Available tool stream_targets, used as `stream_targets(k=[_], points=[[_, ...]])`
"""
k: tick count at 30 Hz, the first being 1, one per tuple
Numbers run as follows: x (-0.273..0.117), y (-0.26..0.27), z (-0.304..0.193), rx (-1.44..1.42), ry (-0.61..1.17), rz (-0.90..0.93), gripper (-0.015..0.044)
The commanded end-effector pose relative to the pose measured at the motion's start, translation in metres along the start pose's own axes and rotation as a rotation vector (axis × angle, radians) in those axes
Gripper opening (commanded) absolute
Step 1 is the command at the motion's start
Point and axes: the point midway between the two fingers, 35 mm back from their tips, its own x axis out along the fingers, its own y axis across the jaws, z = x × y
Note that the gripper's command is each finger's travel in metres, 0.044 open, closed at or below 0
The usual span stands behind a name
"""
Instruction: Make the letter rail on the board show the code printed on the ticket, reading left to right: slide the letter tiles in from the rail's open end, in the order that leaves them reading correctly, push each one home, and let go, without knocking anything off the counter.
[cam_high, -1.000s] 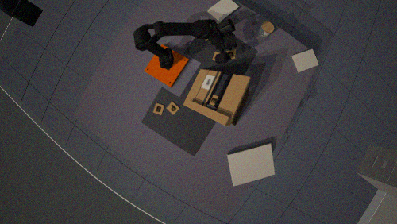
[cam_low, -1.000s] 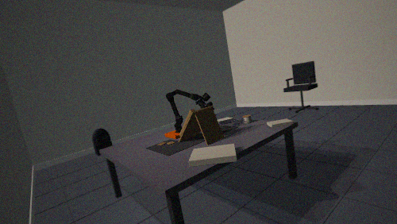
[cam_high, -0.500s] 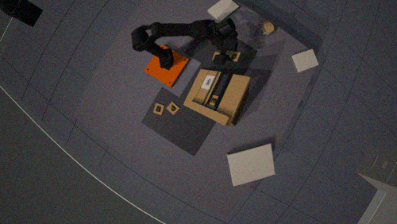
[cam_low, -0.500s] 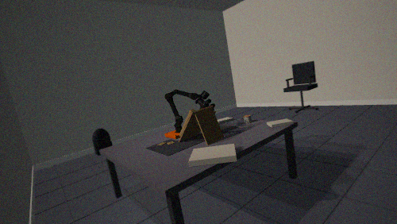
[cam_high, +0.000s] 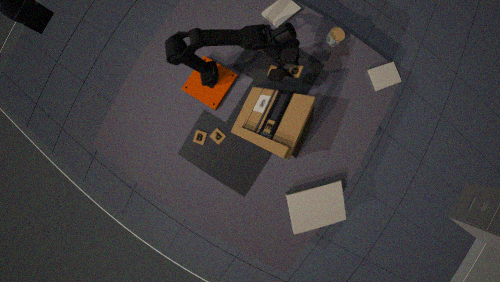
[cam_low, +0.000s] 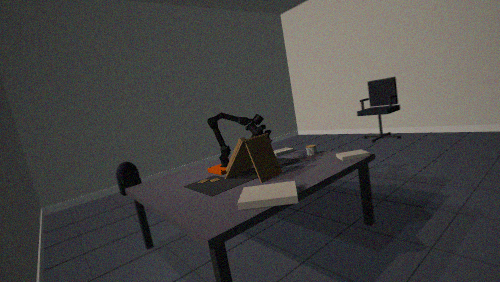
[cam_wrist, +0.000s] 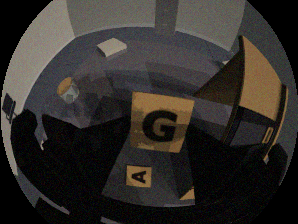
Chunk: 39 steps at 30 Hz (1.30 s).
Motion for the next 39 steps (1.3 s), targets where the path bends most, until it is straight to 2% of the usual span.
stream_targets(k=[1,39], points=[[-0.001,-0.001,0.001,0.006,-0.006,-0.004,0.0000],[-0.002,-0.019,0.001,0.005,-0.006,-0.005,0.0000]])
